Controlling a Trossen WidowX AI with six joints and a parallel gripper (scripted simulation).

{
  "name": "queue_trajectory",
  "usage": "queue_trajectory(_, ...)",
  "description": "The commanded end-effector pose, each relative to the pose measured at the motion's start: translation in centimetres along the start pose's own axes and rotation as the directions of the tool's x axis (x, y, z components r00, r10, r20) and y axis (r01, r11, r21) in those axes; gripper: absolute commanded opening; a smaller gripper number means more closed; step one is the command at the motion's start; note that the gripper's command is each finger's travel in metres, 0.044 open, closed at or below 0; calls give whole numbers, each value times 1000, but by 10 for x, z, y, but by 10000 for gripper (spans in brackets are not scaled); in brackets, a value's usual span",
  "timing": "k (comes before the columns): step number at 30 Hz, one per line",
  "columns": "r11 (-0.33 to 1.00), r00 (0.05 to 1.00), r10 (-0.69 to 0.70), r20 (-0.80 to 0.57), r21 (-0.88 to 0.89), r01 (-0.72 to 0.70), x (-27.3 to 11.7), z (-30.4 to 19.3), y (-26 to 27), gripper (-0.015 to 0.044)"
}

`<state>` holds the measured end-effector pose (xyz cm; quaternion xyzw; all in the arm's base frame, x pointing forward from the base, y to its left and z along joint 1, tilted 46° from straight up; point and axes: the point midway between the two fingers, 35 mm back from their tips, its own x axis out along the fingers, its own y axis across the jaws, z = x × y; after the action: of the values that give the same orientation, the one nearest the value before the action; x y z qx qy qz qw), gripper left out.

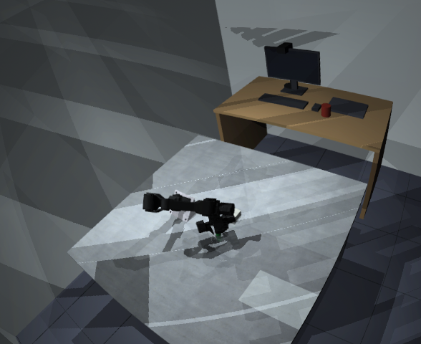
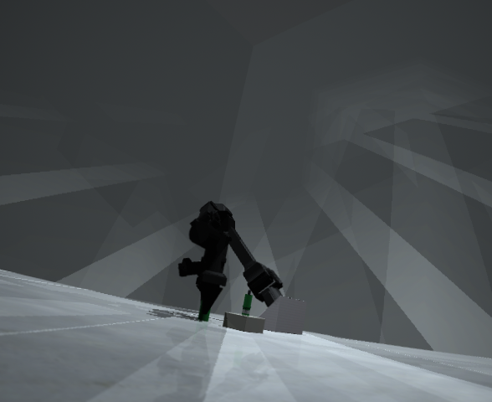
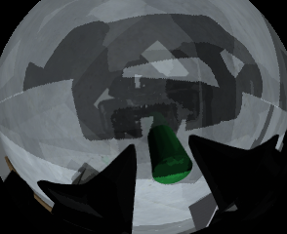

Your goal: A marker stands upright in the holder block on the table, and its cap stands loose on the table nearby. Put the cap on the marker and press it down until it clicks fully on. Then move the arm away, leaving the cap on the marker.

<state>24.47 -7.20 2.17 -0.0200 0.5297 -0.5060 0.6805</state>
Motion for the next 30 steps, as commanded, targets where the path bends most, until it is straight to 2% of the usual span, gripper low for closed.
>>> queue_trajectory(1, 1000, 1000, -5, 1, -4, 5, 5, -1, -1, 239)
queue_trajectory(5, 1000, 1000, -5, 1, -4, 5, 5, -1, -1, 134)
queue_trajectory(14, 1000, 1000, -5, 1, -4, 5, 5, -1, -1, 74)
queue_trajectory(17, 1000, 1000, 15, 11, -10, -15, 1, 0, 3, 0)
queue_trajectory(30, 1000, 1000, 18, 7, -11, -18, -25, 0, 5, 0)
